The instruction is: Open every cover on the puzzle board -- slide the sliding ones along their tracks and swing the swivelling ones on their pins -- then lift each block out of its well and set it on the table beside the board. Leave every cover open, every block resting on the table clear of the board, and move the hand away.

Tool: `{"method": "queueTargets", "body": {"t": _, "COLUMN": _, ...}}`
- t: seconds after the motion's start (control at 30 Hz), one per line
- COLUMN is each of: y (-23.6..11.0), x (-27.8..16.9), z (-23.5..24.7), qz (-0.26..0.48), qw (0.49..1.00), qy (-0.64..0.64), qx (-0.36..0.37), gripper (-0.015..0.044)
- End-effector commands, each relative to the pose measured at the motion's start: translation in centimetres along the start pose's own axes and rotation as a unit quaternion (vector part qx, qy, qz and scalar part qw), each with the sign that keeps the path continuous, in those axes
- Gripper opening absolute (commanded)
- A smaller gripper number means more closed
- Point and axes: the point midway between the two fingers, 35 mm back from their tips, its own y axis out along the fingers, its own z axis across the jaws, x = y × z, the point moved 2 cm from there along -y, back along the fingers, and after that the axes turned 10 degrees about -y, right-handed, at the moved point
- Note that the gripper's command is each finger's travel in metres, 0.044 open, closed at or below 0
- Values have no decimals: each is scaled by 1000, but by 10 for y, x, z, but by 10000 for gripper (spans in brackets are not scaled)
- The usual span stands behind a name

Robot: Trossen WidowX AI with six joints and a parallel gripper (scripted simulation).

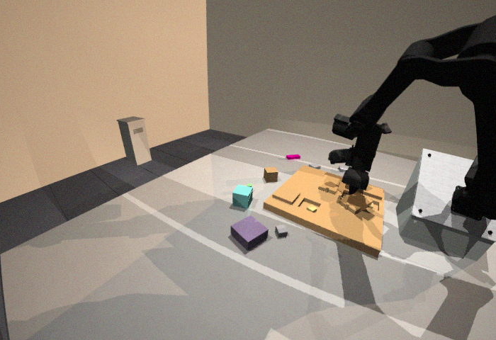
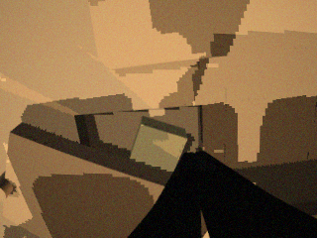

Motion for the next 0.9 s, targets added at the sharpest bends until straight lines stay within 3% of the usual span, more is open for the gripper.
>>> {"method": "queueTargets", "body": {"t": 0.0, "y": 1, "x": -9, "z": 1, "qz": 4, "qw": 1000, "qy": 0, "qx": 0, "gripper": 0}}
{"method": "queueTargets", "body": {"t": 0.87, "y": 1, "x": -31, "z": 11, "qz": 5, "qw": 1000, "qy": 1, "qx": 0, "gripper": 0}}
